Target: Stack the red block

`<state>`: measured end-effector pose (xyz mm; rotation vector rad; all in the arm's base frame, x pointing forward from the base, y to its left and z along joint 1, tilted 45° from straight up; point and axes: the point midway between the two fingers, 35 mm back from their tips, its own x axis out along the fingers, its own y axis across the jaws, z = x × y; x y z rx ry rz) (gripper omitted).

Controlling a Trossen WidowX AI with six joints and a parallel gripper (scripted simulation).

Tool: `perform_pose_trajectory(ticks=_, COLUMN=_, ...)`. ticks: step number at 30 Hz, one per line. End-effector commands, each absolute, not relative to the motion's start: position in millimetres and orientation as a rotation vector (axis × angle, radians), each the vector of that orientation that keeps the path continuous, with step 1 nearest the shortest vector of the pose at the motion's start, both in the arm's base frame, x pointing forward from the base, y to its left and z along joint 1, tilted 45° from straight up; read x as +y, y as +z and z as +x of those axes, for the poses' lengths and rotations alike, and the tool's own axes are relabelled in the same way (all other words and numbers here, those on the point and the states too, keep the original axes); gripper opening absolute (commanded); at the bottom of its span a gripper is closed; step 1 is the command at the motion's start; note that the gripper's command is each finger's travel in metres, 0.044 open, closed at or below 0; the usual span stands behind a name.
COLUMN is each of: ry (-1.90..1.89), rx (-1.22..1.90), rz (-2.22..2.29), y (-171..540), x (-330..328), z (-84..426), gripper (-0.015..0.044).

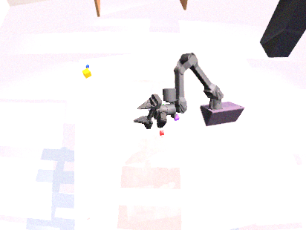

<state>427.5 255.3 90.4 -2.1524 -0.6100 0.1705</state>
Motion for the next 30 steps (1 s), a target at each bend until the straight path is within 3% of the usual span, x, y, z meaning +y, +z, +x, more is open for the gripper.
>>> perform_pose_trajectory(ticks=1, ry=0.178, rx=-0.603, rz=-2.147, y=89, x=255, z=428, gripper=0.0426)
perform_pose_trajectory(ticks=16, ry=0.566, rx=0.078, rz=-1.64, y=-6, x=230, z=449, gripper=0.044)
perform_pose_trajectory(ticks=30, ry=0.483, rx=0.754, rz=-1.177, y=-68, x=180, z=424, gripper=0.044)
